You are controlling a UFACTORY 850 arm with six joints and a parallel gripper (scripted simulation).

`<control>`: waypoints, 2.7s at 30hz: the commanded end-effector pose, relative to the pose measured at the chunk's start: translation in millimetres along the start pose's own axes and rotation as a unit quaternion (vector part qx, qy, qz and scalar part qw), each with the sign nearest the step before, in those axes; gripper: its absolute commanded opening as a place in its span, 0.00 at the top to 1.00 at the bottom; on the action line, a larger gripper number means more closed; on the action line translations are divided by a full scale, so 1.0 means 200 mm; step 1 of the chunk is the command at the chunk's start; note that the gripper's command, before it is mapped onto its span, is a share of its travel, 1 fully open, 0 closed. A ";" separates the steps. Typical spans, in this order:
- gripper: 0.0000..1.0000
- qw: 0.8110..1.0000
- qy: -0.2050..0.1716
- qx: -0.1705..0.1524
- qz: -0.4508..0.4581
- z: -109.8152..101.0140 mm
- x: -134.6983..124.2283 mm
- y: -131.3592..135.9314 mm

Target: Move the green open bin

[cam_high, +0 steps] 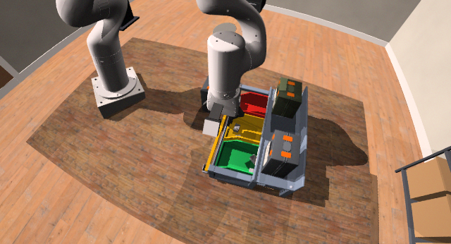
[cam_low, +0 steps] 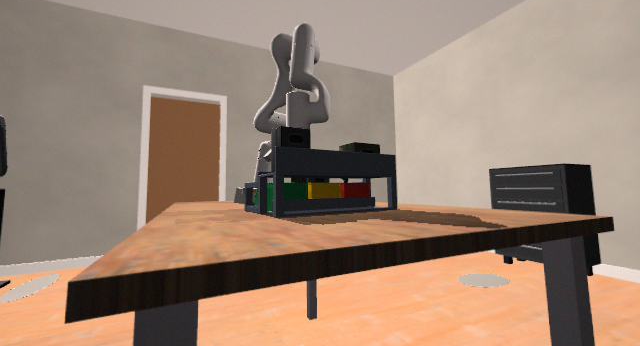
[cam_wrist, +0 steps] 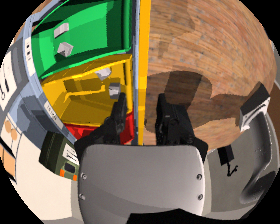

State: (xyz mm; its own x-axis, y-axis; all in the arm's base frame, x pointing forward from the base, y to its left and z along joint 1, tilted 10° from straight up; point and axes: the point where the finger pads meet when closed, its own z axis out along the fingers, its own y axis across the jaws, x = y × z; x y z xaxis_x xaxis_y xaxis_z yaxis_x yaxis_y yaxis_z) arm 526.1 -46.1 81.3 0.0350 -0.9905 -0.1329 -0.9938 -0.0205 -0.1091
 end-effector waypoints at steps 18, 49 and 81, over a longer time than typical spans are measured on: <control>0.53 1.000 0.000 0.001 0.000 -0.03 0.00 -0.01; 0.53 1.000 0.000 0.001 0.000 -0.04 0.00 -0.01; 0.53 1.000 0.000 0.001 0.000 0.06 0.00 -0.01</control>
State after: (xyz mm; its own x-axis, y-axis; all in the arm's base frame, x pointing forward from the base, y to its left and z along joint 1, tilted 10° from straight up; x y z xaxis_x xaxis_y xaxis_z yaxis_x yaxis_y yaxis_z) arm 527.3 -44.8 69.8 0.0347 -0.9906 -0.1326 -0.9940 -0.0204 -0.1078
